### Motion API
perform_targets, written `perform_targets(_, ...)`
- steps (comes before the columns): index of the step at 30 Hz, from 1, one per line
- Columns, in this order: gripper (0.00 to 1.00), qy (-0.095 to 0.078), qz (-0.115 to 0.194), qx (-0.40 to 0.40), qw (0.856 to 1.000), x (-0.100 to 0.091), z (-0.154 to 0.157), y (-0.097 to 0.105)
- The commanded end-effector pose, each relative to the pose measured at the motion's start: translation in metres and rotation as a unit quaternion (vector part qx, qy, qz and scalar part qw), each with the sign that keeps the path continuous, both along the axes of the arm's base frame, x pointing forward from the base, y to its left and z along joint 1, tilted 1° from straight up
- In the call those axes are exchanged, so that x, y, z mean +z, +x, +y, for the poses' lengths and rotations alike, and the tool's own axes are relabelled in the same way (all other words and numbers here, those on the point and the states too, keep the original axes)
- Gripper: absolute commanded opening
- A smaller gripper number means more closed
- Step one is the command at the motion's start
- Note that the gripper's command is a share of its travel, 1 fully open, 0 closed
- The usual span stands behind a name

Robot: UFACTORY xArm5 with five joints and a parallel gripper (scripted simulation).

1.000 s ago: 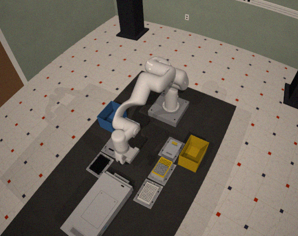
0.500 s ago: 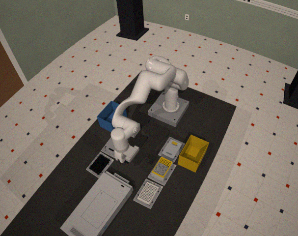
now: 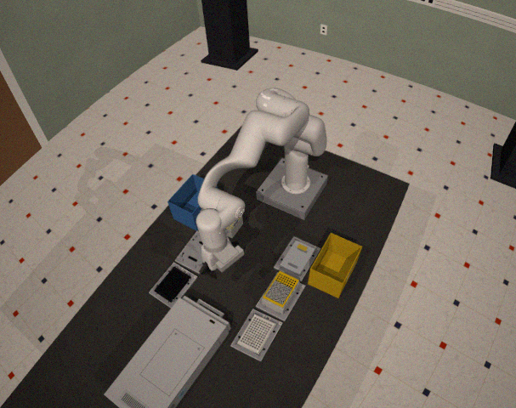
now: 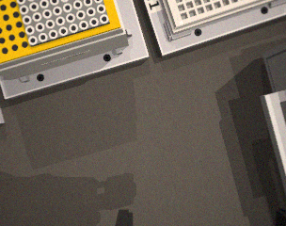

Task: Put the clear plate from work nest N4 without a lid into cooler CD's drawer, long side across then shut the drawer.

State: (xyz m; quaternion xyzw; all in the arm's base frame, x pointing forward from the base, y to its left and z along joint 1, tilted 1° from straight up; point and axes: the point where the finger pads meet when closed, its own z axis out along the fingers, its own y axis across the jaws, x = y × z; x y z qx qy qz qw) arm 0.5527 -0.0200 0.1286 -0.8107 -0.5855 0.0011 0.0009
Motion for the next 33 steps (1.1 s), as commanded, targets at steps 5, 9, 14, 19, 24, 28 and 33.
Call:
perform_targets(5,1.0,-0.005,-0.008,-0.122,0.992,0.022,0.001,-0.029)
perform_targets(9,1.0,-0.005,-0.008,-0.188,0.982,0.033,0.001,-0.046)
perform_targets(14,1.0,-0.005,-0.009,-0.269,0.963,0.047,0.001,-0.067)
perform_targets(19,1.0,-0.004,-0.009,-0.348,0.937,0.06,0.002,-0.088)
perform_targets(24,1.0,-0.004,-0.009,-0.395,0.919,0.068,0.002,-0.101)
perform_targets(28,1.0,-0.003,-0.009,-0.455,0.891,0.079,0.002,-0.118)
perform_targets(33,1.0,-0.003,-0.009,-0.527,0.85,0.083,0.002,-0.123)
